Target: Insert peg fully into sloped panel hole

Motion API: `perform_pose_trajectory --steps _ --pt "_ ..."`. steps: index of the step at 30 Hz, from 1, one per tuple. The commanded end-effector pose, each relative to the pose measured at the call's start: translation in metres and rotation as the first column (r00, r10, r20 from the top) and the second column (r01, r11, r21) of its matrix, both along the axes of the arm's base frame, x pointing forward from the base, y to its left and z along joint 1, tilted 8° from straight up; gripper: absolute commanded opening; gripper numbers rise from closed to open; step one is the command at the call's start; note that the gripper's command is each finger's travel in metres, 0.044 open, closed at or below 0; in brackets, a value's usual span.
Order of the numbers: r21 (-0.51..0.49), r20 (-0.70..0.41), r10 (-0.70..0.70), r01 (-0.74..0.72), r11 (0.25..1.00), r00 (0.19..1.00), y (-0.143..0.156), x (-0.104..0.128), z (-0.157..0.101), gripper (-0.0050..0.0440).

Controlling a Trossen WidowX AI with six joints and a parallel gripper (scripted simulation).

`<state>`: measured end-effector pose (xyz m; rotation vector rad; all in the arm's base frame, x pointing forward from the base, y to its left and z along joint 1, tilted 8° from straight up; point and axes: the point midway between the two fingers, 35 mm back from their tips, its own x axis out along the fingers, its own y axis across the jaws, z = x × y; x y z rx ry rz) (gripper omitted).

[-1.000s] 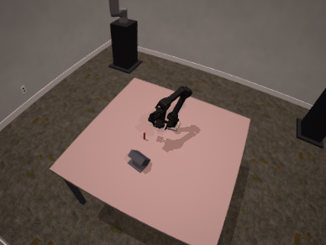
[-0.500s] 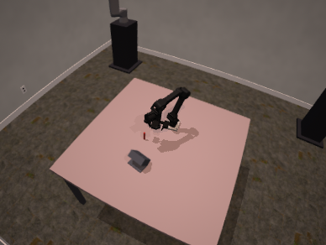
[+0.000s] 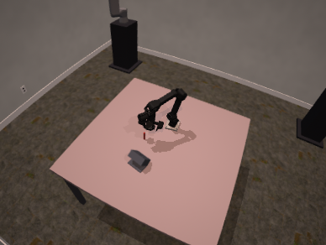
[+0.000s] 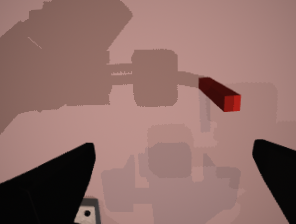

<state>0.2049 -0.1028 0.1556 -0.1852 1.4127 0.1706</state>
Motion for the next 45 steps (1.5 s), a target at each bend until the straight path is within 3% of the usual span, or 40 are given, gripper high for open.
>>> perform_pose_trajectory --steps 1,14,45 --pt "-0.006 0.019 0.012 -0.012 1.0 1.0 -0.009 0.009 0.006 0.044" --pt "0.0 0.01 0.047 -0.047 0.999 0.999 -0.044 0.025 -0.001 0.044" --pt "0.001 0.01 0.048 -0.048 0.999 0.999 -0.044 0.033 -0.039 0.044"
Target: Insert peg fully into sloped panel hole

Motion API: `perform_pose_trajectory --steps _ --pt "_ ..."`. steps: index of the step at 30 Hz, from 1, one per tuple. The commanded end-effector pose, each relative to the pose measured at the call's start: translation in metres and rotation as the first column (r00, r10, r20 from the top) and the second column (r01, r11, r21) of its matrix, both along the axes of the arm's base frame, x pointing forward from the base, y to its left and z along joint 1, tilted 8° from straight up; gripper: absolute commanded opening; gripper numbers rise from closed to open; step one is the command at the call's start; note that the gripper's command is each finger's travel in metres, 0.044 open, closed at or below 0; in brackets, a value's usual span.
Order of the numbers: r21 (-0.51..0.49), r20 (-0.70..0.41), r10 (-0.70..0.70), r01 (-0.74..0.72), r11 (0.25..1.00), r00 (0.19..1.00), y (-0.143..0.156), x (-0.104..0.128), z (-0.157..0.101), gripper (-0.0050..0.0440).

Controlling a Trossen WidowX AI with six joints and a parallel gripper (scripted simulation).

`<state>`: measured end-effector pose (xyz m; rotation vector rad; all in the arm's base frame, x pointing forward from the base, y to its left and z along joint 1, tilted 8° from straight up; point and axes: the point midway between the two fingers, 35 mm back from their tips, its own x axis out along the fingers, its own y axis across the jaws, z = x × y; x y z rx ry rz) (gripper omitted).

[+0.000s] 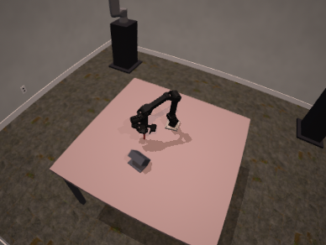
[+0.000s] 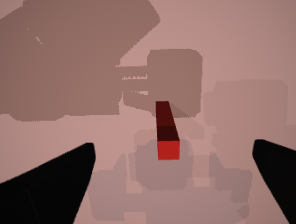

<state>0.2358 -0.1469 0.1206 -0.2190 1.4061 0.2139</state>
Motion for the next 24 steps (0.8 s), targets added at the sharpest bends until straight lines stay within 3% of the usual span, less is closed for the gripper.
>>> perform_pose_trajectory --steps 1,24 --pt "-0.002 0.007 -0.003 0.003 1.0 1.0 0.0 0.002 -0.005 0.044" --pt "-0.001 0.007 -0.003 0.003 1.0 1.0 0.001 0.006 -0.036 0.044"
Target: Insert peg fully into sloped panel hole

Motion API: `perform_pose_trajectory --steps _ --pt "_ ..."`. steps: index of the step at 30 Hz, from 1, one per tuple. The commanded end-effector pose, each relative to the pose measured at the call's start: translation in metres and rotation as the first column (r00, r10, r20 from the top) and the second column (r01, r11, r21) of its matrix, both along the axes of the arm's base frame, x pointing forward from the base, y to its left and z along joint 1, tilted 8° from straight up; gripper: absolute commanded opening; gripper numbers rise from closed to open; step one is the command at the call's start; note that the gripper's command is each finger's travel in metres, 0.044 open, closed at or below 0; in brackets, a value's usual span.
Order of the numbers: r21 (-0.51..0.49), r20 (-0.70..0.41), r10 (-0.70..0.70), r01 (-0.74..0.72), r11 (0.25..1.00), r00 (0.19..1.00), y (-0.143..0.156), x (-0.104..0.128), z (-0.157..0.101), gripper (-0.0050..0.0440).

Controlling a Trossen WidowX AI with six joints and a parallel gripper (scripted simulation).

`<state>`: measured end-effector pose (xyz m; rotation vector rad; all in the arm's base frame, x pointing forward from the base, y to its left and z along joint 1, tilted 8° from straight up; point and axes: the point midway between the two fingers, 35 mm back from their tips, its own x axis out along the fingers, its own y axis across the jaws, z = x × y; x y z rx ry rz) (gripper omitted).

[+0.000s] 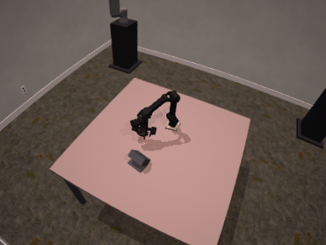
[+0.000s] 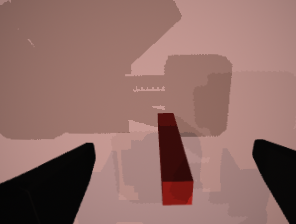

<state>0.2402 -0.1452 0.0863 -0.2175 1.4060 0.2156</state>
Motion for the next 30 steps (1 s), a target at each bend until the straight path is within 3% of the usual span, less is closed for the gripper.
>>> perform_pose_trajectory --steps 1,7,14,16,23,30 --pt "-0.003 0.008 -0.003 0.003 1.0 1.0 -0.0001 0.0016 -0.0035 0.044" --pt "-0.003 0.008 -0.003 0.003 1.0 1.0 0.0 0.0017 -0.0046 0.044" --pt "-0.003 0.008 -0.003 0.003 1.0 1.0 0.0 0.0017 -0.0046 0.0272" --pt "-0.003 0.008 -0.003 0.003 1.0 1.0 0.0 0.0017 -0.0046 0.0272" --pt "-0.003 0.008 -0.003 0.003 1.0 1.0 0.0 0.0017 -0.0046 0.0104" --pt "-0.003 0.008 -0.003 0.003 1.0 1.0 0.0 0.0017 -0.0046 0.0071"
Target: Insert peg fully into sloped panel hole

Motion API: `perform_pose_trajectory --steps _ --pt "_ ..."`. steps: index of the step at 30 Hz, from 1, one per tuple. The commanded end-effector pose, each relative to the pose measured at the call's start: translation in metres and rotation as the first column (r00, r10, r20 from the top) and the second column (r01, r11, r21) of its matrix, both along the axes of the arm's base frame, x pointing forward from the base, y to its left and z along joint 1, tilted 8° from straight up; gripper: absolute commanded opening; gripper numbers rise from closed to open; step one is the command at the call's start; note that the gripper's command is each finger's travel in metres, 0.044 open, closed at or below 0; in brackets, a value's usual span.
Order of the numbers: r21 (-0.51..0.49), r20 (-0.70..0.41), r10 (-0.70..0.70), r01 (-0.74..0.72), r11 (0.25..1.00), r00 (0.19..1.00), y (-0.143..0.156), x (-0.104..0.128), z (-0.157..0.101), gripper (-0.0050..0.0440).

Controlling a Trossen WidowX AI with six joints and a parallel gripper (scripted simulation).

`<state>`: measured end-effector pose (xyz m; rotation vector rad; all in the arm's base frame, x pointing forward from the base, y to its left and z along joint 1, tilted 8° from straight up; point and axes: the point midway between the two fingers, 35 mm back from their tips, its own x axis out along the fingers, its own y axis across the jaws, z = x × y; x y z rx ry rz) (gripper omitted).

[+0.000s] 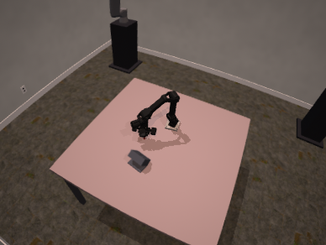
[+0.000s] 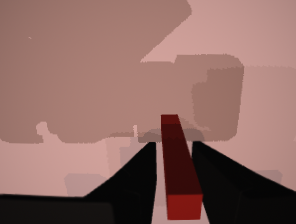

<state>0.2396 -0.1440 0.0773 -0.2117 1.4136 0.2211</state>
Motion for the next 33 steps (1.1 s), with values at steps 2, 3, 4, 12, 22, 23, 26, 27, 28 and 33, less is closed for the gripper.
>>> perform_pose_trajectory --steps 2,3,4,12,22,23,26,27,28,33 --pt "-0.009 0.016 -0.003 0.003 1.0 1.0 -0.001 0.002 0.004 0.0064" --pt "-0.009 0.016 -0.003 0.003 1.0 1.0 -0.001 0.002 0.004 0.0064" --pt "-0.009 0.016 -0.003 0.003 1.0 1.0 -0.001 0.002 0.004 0.0057" --pt "-0.009 0.016 -0.003 0.003 1.0 1.0 -0.002 0.002 0.006 0.0" --pt "-0.01 0.016 -0.003 0.003 1.0 1.0 -0.003 -0.009 0.071 0.0" --pt "-0.01 0.016 -0.003 0.003 1.0 1.0 -0.002 -0.011 0.079 0.0" --pt "-0.01 0.016 -0.003 0.003 1.0 1.0 -0.001 -0.014 0.084 0.0" --pt "-0.01 0.016 -0.003 0.003 1.0 1.0 -0.001 -0.014 0.083 0.0" --pt "-0.01 0.016 -0.003 0.003 1.0 1.0 -0.001 -0.014 0.083 0.0" --pt "-0.01 0.015 -0.003 0.003 1.0 1.0 0.002 -0.01 0.085 0.0"
